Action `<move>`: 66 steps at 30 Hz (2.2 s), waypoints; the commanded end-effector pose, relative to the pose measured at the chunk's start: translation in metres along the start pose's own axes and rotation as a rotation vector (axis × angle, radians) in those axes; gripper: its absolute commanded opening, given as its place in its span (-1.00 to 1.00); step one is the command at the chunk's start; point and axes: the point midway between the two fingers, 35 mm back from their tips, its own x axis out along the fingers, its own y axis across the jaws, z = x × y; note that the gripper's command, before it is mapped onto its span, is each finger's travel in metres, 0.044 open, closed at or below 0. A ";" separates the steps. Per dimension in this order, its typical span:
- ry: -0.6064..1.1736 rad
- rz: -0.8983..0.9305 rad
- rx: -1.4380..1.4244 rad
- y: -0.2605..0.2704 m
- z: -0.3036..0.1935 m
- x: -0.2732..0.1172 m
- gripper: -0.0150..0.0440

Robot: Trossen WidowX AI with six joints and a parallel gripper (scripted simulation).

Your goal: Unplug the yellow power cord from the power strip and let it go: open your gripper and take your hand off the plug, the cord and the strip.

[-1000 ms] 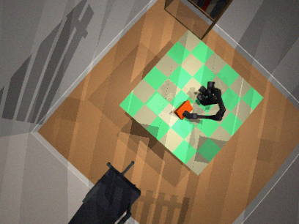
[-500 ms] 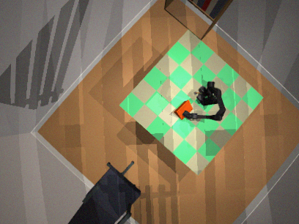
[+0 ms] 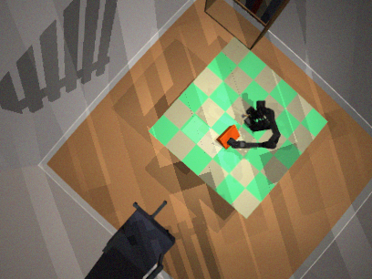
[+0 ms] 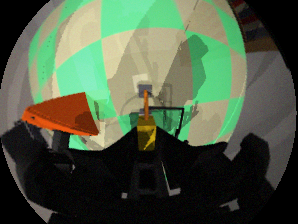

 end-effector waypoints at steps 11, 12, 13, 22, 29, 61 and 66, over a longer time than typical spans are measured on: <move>-0.056 -0.008 0.006 -0.002 0.041 -0.010 -0.49; -0.056 -0.008 0.006 -0.002 0.043 -0.011 -0.49; -0.056 -0.008 0.006 -0.002 0.044 -0.011 -0.49; -0.051 0.008 0.021 -0.002 0.044 -0.006 -0.40; -0.051 0.008 0.021 -0.002 0.044 -0.006 0.05; -0.051 -0.007 0.002 -0.001 0.017 -0.015 0.05; -0.050 -0.007 0.002 0.000 0.009 -0.014 0.05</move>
